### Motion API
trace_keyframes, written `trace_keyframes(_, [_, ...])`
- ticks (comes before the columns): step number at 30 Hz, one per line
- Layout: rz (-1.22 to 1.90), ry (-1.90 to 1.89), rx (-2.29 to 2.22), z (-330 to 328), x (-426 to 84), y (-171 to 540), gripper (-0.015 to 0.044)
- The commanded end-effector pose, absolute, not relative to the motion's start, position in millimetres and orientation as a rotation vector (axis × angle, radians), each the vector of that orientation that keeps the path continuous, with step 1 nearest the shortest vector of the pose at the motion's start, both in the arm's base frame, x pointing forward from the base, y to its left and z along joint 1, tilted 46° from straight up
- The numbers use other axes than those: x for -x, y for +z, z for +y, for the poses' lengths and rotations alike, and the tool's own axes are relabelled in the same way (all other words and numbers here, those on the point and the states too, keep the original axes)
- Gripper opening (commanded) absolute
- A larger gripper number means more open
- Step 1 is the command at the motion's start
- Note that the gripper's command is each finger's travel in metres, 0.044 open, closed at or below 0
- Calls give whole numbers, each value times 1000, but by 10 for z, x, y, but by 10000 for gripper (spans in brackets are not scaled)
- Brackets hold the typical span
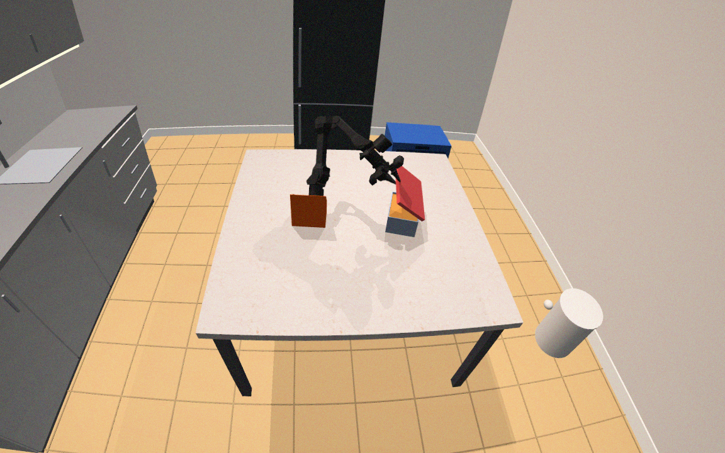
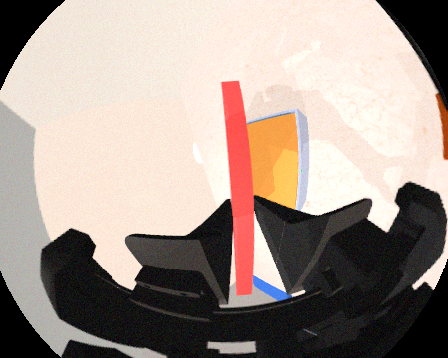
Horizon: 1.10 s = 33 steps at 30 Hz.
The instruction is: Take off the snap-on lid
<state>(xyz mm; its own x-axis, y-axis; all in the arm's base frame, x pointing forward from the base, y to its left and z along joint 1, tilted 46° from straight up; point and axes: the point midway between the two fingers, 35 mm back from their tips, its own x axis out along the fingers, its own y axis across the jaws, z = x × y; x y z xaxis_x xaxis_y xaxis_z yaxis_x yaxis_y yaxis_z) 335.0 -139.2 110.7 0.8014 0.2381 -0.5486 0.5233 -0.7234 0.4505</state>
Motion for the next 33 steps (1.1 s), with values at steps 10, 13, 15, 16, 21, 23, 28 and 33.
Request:
trace_keyframes(10, [549,-598,-2372,-1512,-3345,1266,0])
trace_keyframes(13, [549,-598,-2372,-1508,-3335,1220,0])
trace_keyframes(15, [549,-598,-2371,-1528,-3313,1151,0])
trace_keyframes(16, [548,-598,-2371,-1539,-3307,1135,0])
trace_keyframes(21, [548,-598,-2371,-1604,-3276,1064,0])
trace_keyframes(23, [548,-598,-2370,-1630,-3264,1036,0])
trace_keyframes(28, [548,-599,-2370,-1695,-3233,966,0])
trace_keyframes(33, [548,-599,-2369,-1761,-3202,896,0])
